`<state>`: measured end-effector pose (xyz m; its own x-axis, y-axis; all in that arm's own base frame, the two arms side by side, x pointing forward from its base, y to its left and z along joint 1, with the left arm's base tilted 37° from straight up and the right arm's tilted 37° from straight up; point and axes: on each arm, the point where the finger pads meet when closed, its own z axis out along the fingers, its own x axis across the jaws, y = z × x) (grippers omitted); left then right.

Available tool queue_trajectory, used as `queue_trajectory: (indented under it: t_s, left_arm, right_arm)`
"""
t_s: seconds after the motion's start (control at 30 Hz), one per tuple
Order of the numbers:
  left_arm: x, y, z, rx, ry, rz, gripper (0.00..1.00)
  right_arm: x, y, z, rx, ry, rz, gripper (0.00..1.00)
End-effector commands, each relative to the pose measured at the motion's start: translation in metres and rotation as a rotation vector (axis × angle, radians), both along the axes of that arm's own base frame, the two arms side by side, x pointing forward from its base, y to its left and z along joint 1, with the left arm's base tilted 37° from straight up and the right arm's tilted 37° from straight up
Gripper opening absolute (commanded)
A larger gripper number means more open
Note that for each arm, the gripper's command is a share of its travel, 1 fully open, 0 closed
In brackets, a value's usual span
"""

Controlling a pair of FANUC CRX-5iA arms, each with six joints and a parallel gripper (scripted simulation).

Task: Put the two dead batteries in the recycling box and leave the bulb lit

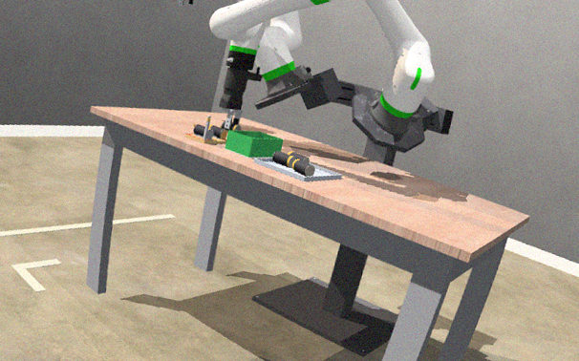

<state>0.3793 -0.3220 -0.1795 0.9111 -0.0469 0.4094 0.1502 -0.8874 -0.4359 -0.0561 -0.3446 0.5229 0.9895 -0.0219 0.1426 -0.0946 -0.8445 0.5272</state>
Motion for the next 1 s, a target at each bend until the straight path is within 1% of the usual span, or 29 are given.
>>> queue_trajectory:
  t_s: [0.0,0.1,0.17,0.43,0.47,0.5,0.6,0.63,0.67,0.97]
  left_arm:
    - [-0.005,-0.007,0.012,-0.002,-0.001,-0.001,0.57]
    - [-0.010,-0.013,0.021,-0.002,0.000,-0.001,0.57]
    - [-0.011,-0.014,0.024,-0.002,0.000,-0.001,0.57]
    - [-0.012,-0.015,0.025,-0.002,0.000,-0.001,0.57]
    - [-0.013,-0.017,0.028,-0.002,0.000,-0.001,0.57]
    - [-0.017,-0.021,0.036,-0.002,0.000,-0.001,0.57]
    - [-0.033,-0.040,0.069,-0.002,0.000,-0.001,0.57]
    - [-0.037,-0.045,0.077,-0.002,0.000,-0.001,0.57]
    - [-0.038,-0.047,0.080,-0.002,0.000,-0.001,0.57]
    - [-0.039,-0.046,0.082,-0.002,0.000,-0.001,0.57]
  right_arm:
    - [-0.001,0.000,0.001,-0.002,0.000,-0.001,1.00]
    - [-0.001,0.000,0.001,-0.002,0.000,-0.001,1.00]
    - [-0.001,0.000,0.001,-0.002,0.000,-0.001,1.00]
    - [-0.001,0.000,0.001,-0.002,0.000,-0.001,1.00]
    - [-0.001,0.000,0.001,-0.002,0.000,-0.001,1.00]
    - [-0.001,0.000,0.001,-0.002,0.000,-0.001,1.00]
    - [-0.001,0.000,0.001,-0.002,0.000,-0.001,1.00]
    - [-0.001,0.000,0.001,-0.002,0.000,-0.001,1.00]
    - [-0.001,0.000,0.001,-0.002,0.000,-0.001,1.00]
    - [-0.001,0.000,0.001,-0.002,0.000,-0.001,1.00]
